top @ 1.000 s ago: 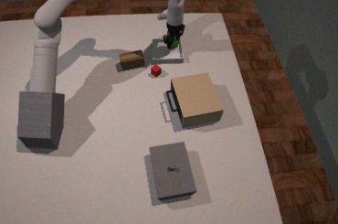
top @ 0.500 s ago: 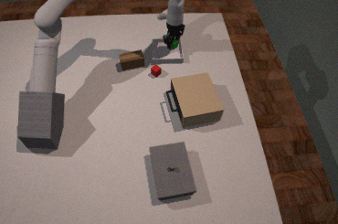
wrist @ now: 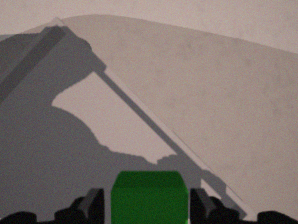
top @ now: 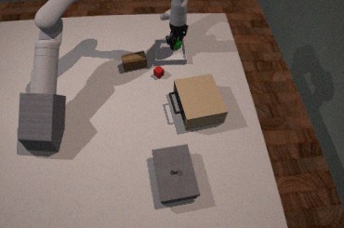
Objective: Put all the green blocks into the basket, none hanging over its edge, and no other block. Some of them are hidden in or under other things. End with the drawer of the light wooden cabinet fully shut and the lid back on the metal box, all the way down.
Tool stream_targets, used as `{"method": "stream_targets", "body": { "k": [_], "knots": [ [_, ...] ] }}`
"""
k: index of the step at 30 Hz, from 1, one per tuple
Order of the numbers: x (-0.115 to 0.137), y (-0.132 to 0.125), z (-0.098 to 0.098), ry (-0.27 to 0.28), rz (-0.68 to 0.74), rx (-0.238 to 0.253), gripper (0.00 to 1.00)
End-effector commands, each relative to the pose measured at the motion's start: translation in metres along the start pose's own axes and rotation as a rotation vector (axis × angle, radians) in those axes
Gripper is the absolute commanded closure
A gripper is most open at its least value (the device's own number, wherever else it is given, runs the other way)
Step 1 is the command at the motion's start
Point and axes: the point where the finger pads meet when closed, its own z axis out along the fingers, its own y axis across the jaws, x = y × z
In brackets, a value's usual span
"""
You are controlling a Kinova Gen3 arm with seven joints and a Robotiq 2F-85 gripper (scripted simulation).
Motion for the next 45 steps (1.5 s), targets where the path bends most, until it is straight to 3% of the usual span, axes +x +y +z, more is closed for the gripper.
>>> {"method": "stream_targets", "body": {
  "k": [1, 14, 29, 31, 45],
  "knots": [
    [-0.001, 0.0, -0.002, -0.002, 0.0, -0.001, 0.42],
    [-0.001, 0.0, -0.025, -0.002, 0.0, -0.001, 0.42],
    [0.0, 0.0, -0.093, -0.002, 0.0, -0.001, 0.42],
    [0.0, 0.0, -0.093, -0.002, 0.0, -0.001, 0.42],
    [0.0, 0.0, -0.146, -0.002, 0.0, -0.001, 0.42]
  ]
}}
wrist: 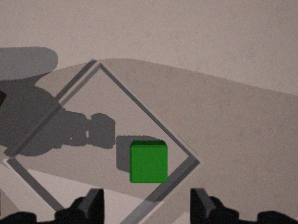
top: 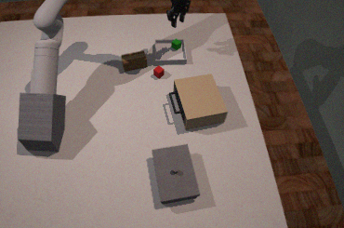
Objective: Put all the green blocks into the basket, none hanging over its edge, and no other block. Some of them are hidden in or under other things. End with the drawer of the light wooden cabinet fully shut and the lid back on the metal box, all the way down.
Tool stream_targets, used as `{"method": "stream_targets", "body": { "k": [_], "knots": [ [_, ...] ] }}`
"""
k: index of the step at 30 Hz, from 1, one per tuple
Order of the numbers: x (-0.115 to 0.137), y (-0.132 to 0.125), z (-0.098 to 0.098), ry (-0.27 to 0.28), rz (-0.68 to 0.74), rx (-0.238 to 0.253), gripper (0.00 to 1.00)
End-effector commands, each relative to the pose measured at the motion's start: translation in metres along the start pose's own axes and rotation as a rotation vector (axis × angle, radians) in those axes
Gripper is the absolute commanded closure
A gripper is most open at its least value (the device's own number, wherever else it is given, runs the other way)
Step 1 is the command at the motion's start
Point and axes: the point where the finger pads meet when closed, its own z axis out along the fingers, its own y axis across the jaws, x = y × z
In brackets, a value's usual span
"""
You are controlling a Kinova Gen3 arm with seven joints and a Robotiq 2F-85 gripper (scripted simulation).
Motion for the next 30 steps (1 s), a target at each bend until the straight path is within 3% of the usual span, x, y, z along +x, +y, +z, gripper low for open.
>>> {"method": "stream_targets", "body": {
  "k": [1, 23, 30],
  "knots": [
    [0.0, 0.0, -0.008, -0.001, 0.0, -0.001, 0.42],
    [-0.002, 0.0, -0.019, -0.002, 0.002, -0.001, 0.42],
    [-0.031, -0.005, -0.025, -0.01, 0.033, -0.005, 0.42]
  ]
}}
